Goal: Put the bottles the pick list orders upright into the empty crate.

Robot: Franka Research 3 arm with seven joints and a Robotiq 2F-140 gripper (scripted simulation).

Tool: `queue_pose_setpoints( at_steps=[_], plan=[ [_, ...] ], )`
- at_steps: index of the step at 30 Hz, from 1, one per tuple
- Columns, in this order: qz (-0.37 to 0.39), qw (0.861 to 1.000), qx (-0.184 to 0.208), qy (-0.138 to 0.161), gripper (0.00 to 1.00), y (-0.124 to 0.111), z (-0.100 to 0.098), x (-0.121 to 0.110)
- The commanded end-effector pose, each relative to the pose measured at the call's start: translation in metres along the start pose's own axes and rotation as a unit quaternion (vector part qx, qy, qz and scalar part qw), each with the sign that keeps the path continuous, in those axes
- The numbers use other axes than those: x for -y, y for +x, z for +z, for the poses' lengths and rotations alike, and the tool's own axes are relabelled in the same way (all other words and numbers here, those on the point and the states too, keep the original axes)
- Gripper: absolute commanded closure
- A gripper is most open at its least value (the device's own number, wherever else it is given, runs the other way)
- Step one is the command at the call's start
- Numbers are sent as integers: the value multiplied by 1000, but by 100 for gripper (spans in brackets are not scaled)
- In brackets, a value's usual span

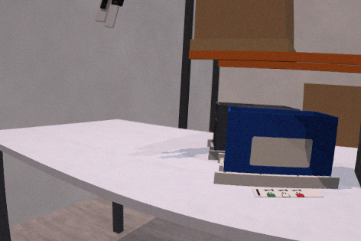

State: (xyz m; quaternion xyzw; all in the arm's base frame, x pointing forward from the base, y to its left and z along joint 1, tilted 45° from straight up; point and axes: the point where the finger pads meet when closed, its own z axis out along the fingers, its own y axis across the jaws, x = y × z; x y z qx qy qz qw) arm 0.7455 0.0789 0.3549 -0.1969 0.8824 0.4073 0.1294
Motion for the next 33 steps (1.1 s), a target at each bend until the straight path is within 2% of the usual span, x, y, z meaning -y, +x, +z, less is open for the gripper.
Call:
queue_pose_setpoints(
  at_steps=[1,3,18,33],
  plan=[
    [-64,998,10,7,62,0,0,-1],
    [-90,996,6,9,62,5,-3,-9],
    [-180,984,-4,13,62,19,-11,-30],
    [-295,955,-18,15,62,41,-19,-56]
  ],
)
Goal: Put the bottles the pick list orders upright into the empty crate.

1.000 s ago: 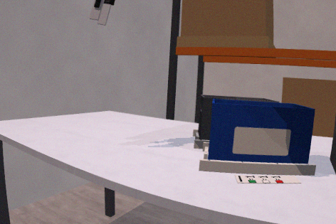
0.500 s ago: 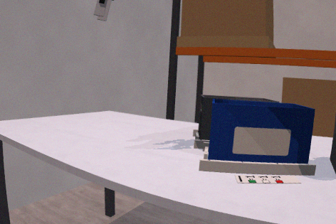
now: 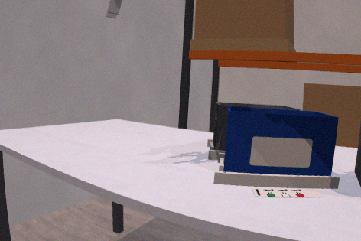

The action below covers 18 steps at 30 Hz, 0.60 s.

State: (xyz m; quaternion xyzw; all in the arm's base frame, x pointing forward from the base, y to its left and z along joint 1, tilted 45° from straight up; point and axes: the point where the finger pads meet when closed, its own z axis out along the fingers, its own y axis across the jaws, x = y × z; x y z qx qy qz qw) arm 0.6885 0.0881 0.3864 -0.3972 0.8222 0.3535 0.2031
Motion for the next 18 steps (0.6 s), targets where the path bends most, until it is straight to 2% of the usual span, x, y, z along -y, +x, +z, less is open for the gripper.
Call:
queue_pose_setpoints(
  at_steps=[1,11,14,18],
  plan=[
    [-72,997,1,5,62,3,-2,-6],
    [-144,990,-4,6,62,7,-5,-21],
    [-167,986,-8,4,62,12,-8,-33],
    [-186,983,-8,4,62,12,-8,-33]
  ],
)
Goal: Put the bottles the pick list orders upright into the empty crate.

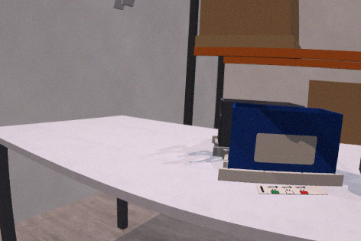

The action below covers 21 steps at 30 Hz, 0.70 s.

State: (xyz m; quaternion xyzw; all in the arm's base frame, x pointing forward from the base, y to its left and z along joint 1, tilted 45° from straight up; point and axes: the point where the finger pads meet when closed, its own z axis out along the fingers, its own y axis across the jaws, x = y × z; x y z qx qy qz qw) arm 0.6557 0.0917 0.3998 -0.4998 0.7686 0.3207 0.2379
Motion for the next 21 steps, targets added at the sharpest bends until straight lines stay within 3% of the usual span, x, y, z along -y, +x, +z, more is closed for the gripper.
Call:
queue_pose_setpoints(
  at_steps=[1,8,18,21],
  plan=[
    [-62,998,2,4,62,2,0,0],
    [-123,992,-5,-1,62,5,-3,-27],
    [-179,984,-8,-3,62,8,-5,-41],
    [-212,977,-10,-6,62,10,-6,-55]
  ],
)
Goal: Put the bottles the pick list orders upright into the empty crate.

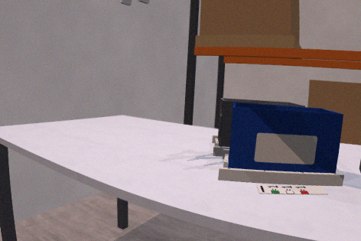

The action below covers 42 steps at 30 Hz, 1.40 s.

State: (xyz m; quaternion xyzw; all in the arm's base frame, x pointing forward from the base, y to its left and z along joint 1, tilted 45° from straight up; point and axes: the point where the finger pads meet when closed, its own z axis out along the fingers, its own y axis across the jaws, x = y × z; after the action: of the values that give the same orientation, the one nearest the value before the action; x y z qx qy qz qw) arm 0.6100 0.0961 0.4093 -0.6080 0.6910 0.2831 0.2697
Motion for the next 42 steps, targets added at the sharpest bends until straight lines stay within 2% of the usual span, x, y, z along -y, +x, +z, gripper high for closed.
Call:
queue_pose_setpoints(
  at_steps=[1,14,18,22,25,31,32,37,40,42],
  plan=[
    [-78,997,0,1,62,-1,-1,-9],
    [-155,988,-3,-5,62,-2,-2,-38],
    [-193,981,-4,-8,62,-2,-2,-53],
    [-218,976,-4,-9,62,-2,-2,-53],
    [-241,970,-5,-12,62,-2,-2,-68],
    [-269,963,-4,-14,62,-2,-1,-73],
    [-288,957,-4,-16,62,-2,-1,-78],
    [-320,947,-4,-20,62,-1,0,-98],
    [-340,940,-4,-21,62,-1,0,-98],
    [-353,935,-3,-23,62,-1,1,-108]
  ],
)
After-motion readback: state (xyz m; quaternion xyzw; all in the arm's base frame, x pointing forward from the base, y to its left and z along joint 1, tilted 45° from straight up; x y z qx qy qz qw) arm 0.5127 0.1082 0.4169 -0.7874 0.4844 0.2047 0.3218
